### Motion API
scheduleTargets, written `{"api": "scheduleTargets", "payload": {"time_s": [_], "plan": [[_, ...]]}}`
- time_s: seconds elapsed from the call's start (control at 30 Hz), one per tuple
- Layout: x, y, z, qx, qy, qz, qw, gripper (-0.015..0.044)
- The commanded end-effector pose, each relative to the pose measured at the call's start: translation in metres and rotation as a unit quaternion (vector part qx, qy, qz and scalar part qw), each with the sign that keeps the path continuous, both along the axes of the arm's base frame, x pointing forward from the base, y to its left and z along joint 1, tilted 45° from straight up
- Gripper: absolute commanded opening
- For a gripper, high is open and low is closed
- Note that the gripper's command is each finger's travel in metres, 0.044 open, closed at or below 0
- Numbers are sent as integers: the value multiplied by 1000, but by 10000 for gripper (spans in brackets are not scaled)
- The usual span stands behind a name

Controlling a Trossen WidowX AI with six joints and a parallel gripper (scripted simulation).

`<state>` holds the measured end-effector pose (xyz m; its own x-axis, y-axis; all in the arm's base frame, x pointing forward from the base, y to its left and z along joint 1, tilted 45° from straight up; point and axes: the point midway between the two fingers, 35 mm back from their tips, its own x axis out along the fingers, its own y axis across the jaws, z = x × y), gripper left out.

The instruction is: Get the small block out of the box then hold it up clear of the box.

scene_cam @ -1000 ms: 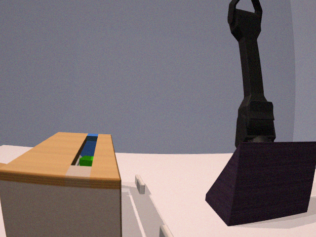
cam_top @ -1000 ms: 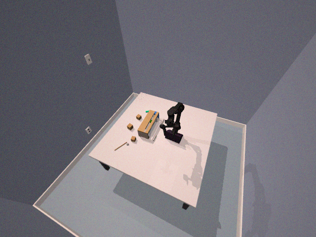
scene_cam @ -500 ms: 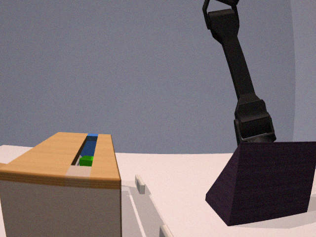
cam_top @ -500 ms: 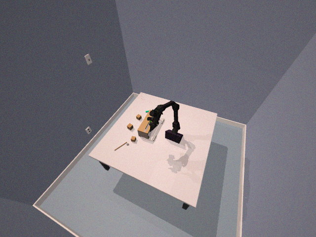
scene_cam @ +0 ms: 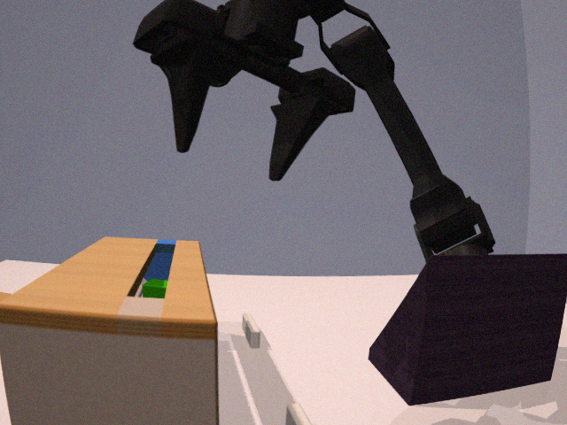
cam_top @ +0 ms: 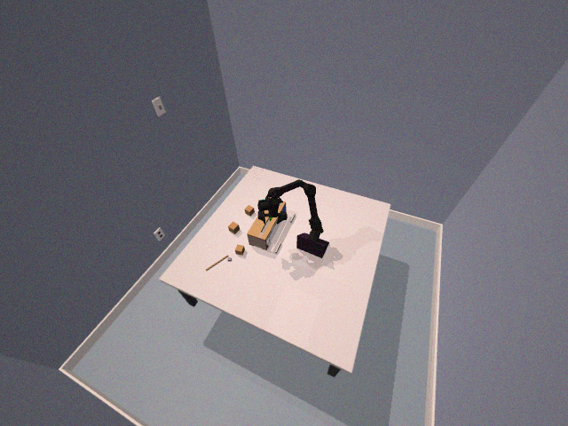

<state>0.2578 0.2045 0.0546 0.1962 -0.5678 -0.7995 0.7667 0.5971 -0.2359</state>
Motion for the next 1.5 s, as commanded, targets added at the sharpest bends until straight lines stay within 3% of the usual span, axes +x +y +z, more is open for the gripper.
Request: {"api": "scheduleTargets", "payload": {"time_s": [0.0,0.17,1.47], "plan": [[20,-72,16,-82,-97,-147,981,400],[28,-114,29,-131,-160,-221,953,400],[35,-142,-8,-130,-161,-221,953,400]]}}
